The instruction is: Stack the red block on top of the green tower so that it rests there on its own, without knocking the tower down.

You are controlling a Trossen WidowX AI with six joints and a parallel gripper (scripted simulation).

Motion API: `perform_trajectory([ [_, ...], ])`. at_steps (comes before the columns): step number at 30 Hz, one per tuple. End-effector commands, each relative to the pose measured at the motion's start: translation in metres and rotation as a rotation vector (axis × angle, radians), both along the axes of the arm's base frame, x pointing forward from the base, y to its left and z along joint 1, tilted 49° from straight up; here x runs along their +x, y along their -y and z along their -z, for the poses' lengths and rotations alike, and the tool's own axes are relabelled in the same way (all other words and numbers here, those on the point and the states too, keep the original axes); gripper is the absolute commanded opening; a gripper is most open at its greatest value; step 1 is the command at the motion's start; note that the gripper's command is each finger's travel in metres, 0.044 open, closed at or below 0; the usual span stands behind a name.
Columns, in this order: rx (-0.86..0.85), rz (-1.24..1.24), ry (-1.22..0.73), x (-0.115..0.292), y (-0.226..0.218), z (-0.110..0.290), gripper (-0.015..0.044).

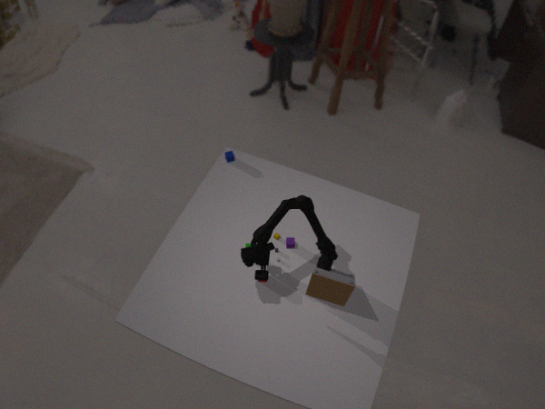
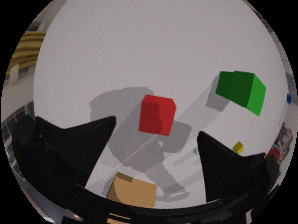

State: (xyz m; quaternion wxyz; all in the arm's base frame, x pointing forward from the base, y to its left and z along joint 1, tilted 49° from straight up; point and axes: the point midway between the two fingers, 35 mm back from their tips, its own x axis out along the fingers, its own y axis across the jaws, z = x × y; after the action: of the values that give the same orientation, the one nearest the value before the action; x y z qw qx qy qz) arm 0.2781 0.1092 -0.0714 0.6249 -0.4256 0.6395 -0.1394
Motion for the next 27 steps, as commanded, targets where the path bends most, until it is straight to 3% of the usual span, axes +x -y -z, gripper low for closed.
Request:
perform_trajectory([
  [1, -0.021, -0.002, -0.020, -0.005, 0.016, 0.015, 0.0440],
  [27, -0.021, -0.003, -0.020, 0.000, 0.041, 0.037, 0.0440],
])
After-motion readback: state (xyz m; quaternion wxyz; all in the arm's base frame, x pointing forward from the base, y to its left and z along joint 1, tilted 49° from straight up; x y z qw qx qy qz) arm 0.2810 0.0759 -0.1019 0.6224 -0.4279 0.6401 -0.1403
